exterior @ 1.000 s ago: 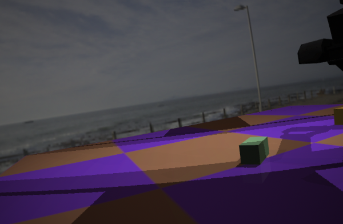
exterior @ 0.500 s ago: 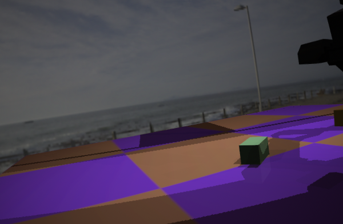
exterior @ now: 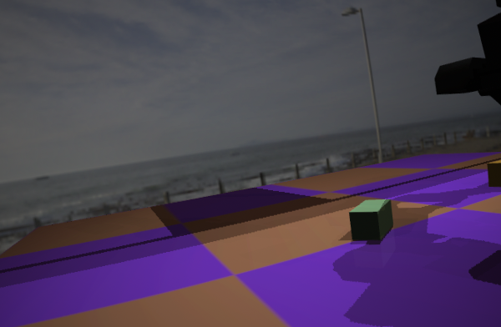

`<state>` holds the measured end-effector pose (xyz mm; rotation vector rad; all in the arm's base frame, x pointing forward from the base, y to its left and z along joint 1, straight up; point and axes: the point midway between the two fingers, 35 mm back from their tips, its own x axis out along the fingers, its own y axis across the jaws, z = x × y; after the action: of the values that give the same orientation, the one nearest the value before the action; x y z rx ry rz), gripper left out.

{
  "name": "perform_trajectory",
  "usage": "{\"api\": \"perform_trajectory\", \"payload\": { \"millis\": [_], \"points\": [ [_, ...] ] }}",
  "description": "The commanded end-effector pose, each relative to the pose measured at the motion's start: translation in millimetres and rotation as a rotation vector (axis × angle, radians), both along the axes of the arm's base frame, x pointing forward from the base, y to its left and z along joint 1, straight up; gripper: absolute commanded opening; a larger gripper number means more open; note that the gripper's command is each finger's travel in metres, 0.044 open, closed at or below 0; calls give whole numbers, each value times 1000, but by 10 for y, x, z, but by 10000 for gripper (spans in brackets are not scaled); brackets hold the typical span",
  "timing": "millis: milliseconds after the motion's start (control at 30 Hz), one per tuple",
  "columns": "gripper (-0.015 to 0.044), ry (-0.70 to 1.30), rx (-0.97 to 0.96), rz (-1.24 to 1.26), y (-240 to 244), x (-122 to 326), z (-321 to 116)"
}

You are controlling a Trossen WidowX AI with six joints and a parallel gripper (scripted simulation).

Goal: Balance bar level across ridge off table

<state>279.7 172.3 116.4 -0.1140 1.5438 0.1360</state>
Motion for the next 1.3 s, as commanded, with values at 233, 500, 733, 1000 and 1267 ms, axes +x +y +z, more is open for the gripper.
{"api": "perform_trajectory", "payload": {
  "millis": [233, 500, 733, 1000, 1267],
  "points": [
    [0, 0, -3, -1, -3, 3, -31],
    [0, 0, -3, -1, -3, 4, -38],
    [0, 0, -3, -1, -3, 5, -44],
    [0, 0, -3, -1, -3, 6, -47],
    [0, 0, -3, -1, -3, 6, -16]
  ]
}}
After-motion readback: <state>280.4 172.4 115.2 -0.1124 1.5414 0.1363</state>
